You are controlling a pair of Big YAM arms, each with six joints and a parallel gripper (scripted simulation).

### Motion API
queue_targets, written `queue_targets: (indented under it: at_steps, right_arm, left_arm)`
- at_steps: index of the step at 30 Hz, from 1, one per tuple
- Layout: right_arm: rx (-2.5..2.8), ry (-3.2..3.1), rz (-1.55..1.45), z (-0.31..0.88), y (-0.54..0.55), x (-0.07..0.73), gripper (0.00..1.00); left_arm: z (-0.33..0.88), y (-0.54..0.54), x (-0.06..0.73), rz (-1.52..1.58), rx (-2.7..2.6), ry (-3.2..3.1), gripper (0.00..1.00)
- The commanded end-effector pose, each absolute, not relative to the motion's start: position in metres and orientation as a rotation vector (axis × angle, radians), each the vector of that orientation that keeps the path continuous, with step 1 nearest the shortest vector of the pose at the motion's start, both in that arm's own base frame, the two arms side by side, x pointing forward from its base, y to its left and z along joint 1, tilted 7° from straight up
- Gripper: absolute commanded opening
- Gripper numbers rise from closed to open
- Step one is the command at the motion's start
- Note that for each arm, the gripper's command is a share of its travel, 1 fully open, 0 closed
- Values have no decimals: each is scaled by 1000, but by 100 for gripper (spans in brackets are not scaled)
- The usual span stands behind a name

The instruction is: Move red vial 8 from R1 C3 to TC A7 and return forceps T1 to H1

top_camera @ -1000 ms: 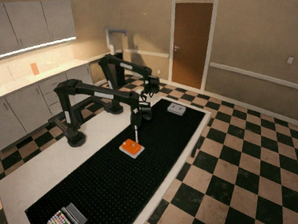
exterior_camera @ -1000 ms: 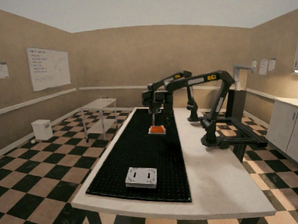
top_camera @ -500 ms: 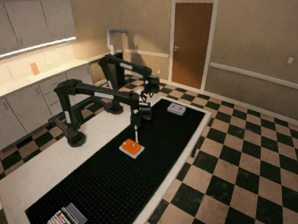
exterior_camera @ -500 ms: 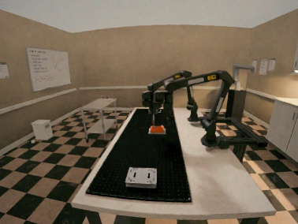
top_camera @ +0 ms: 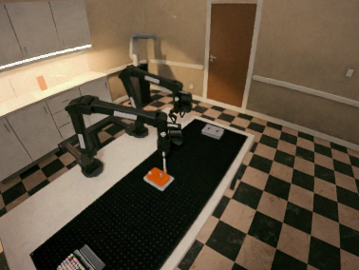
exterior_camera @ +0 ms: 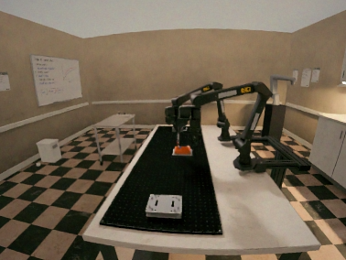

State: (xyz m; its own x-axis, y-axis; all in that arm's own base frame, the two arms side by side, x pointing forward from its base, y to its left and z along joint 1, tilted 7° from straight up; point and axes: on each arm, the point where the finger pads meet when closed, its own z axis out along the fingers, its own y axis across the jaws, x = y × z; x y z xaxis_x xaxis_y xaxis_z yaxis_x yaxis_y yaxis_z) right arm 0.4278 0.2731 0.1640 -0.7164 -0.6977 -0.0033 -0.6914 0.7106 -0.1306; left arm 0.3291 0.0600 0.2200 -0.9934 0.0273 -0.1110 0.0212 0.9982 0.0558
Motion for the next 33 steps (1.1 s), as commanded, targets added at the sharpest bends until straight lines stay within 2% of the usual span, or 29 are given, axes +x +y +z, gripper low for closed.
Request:
queue_targets:
  at_steps: [1,33]
  right_arm:
    - [-1163,2856,-193,159,270,432,9]
    - [-1163,2851,-193,154,270,432,9]
  left_arm:
    - [239,63,347,90,52,2996,100]
    - [239,63,347,90,52,2996,100]
